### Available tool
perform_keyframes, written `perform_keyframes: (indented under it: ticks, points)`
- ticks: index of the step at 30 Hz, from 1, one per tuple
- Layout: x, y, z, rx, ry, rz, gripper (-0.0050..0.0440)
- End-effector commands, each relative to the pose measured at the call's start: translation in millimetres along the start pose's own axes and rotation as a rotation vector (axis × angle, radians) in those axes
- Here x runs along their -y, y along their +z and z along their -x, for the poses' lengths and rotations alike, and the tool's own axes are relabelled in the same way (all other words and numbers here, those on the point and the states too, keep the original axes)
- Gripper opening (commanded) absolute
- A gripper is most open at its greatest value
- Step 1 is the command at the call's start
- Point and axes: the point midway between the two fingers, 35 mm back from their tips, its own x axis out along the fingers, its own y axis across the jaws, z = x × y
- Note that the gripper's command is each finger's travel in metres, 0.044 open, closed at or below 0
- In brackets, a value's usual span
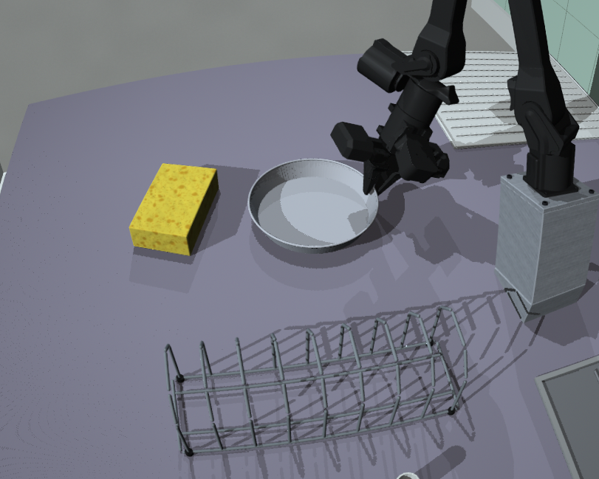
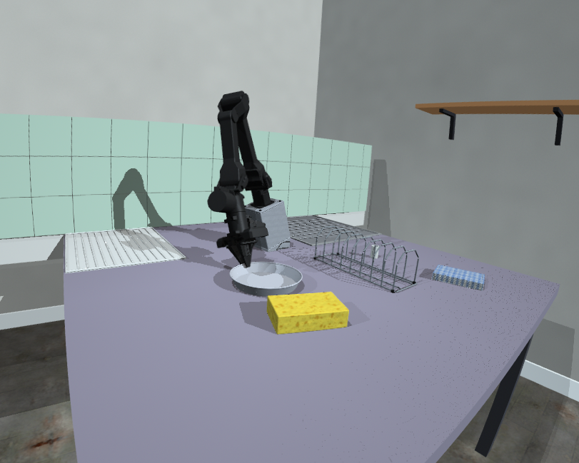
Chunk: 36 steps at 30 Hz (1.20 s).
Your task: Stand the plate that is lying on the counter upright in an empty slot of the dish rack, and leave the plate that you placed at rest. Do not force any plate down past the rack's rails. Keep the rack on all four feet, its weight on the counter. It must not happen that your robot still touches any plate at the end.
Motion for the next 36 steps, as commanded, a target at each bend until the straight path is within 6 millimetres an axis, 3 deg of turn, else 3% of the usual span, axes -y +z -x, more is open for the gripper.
perform_keyframes:
  ticks: [1, 16, 28, 36]
  points:
    - [0.0, 0.0, 0.1, 0.000, 0.000, 0.000, 0.0069]
    - [0.0, 0.0, 0.1, 0.000, 0.000, 0.000, 0.0069]
    - [0.0, 0.0, 0.0, 0.000, 0.000, 0.000, 0.0003]
    - [0.0, 0.0, 0.0, 0.000, 0.000, 0.000, 0.0000]
